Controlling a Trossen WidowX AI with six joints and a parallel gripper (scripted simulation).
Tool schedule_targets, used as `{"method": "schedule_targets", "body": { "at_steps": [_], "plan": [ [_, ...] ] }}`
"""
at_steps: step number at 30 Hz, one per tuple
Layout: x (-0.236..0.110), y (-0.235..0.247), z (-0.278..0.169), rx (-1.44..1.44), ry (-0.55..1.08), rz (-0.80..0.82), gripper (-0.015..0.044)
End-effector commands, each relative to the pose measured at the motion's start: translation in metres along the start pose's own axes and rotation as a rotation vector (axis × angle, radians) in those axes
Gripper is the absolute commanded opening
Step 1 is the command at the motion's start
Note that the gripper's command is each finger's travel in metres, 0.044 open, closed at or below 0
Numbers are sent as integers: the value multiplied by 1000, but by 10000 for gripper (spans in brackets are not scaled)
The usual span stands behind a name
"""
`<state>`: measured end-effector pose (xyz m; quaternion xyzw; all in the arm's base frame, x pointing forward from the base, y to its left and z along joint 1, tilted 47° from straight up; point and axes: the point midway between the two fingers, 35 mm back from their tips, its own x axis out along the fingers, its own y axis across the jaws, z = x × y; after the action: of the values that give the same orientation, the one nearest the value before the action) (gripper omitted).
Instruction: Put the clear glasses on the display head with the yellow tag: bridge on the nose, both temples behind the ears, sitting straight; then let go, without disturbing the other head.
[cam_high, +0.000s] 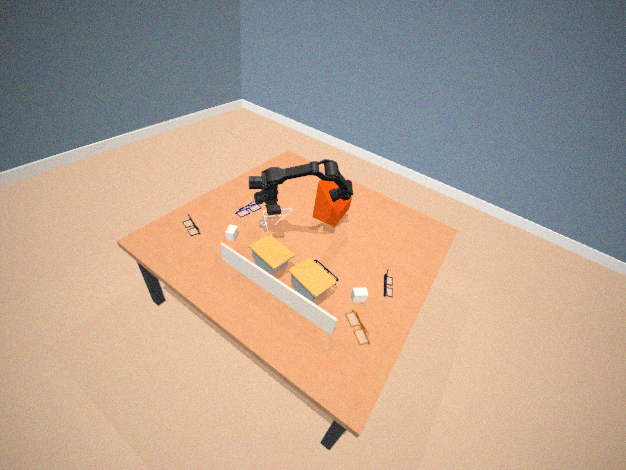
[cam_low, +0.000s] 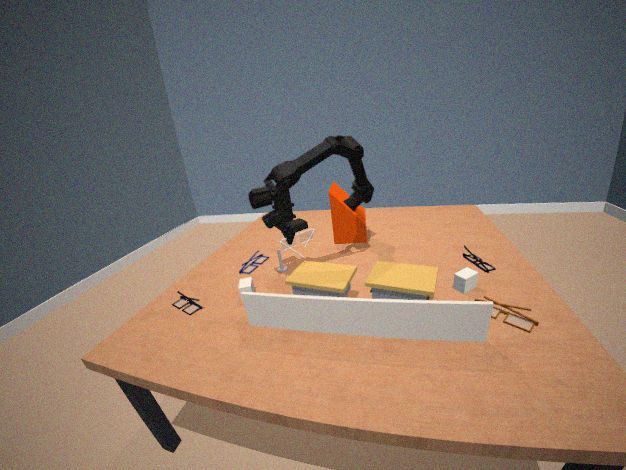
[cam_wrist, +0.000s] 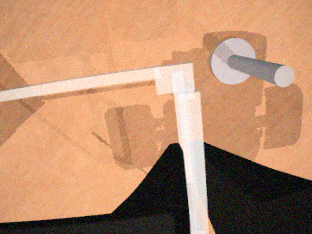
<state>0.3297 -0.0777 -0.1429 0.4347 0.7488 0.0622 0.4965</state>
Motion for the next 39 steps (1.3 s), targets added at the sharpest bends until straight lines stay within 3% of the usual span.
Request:
{"method": "schedule_targets", "body": {
  "at_steps": [1, 39],
  "plan": [
    [-1, 0, 2, -150, -3, -3, 0],
    [-1, -2, 11, -1475, -1, -5, 0]
  ]
}}
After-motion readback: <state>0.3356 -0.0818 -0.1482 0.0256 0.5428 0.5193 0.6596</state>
